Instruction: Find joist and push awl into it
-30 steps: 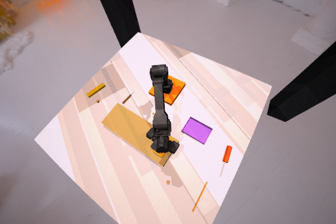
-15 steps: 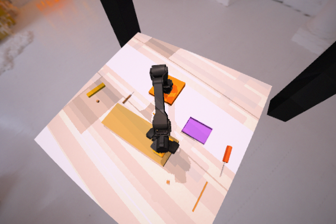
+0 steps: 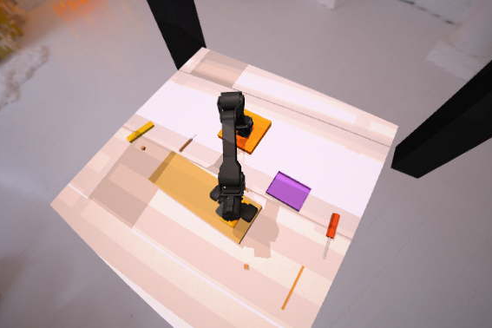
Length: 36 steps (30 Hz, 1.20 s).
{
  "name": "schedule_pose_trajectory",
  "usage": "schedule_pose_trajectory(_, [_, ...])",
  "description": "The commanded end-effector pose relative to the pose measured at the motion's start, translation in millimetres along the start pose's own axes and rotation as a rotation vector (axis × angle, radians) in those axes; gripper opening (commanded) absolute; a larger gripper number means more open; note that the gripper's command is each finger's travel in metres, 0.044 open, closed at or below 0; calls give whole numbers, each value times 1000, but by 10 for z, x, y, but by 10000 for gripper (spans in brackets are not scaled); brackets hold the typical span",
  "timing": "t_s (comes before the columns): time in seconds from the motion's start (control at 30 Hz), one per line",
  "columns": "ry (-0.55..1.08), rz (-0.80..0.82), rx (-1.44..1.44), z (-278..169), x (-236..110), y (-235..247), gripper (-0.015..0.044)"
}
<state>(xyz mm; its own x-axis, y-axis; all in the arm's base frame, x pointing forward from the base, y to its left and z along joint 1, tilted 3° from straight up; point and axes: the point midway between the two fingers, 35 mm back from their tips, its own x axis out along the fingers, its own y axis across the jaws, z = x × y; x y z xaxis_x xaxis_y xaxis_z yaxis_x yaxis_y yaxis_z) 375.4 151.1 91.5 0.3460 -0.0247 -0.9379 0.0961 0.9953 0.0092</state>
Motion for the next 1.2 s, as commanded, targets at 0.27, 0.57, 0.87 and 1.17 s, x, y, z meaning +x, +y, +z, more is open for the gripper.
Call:
schedule_pose_trajectory(0.27, [2,-2,-2,-8,4,-186,0])
schedule_pose_trajectory(0.57, [2,-3,-3,-8,5,-315,0])
schedule_pose_trajectory(0.87, [1,-4,-3,-8,5,-445,0])
schedule_pose_trajectory(1.17, [1,-5,-3,-8,5,-574,0])
